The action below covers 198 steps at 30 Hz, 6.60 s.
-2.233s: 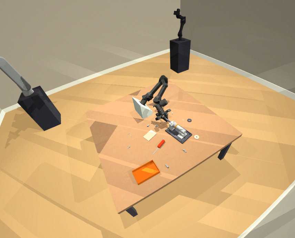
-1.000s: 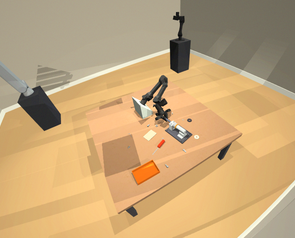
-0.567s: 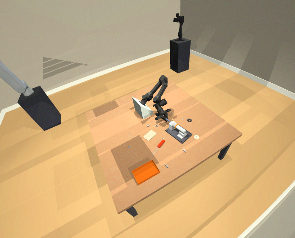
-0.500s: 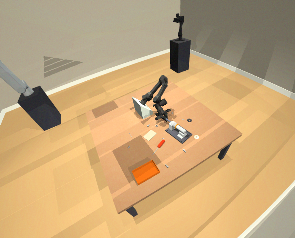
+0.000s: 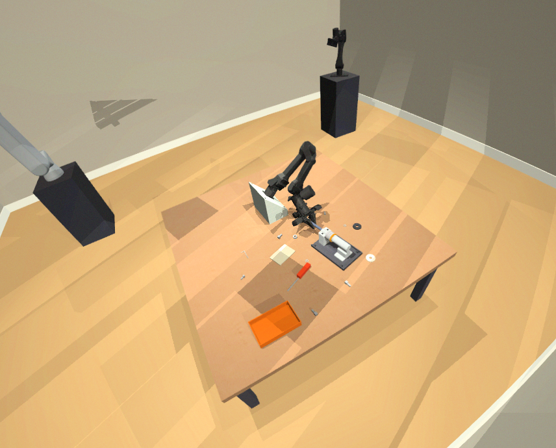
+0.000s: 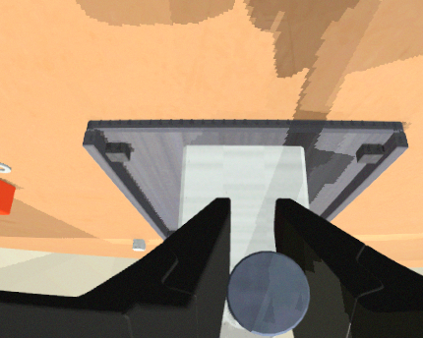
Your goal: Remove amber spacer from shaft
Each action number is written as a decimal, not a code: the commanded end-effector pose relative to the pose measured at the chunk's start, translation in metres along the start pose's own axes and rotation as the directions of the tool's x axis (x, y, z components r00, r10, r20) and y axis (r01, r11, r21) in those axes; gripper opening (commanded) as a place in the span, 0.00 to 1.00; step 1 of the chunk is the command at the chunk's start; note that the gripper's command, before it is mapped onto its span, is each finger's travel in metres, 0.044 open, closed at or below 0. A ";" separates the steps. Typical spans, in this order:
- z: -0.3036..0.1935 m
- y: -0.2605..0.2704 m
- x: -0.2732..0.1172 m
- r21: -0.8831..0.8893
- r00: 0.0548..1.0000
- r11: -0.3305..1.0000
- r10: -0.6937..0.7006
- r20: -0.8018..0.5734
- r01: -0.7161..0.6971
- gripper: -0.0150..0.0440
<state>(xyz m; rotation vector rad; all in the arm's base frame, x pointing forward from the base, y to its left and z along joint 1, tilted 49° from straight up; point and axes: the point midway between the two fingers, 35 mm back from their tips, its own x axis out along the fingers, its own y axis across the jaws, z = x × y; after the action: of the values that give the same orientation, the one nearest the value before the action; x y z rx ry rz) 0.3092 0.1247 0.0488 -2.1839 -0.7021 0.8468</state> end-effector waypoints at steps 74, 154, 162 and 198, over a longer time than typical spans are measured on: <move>-0.008 0.000 0.007 -0.004 1.000 1.000 0.001 0.000 -0.001 0.25; -0.027 -0.001 0.026 -0.004 1.000 1.000 0.000 -0.001 0.000 0.25; -0.029 -0.001 0.028 -0.005 1.000 1.000 0.000 -0.001 0.000 0.25; -0.038 -0.001 0.037 -0.005 1.000 1.000 -0.001 -0.002 0.001 0.25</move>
<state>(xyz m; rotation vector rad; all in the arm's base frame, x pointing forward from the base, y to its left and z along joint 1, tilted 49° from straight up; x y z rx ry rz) 0.3567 0.1348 0.0559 -2.1883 -0.7111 0.8489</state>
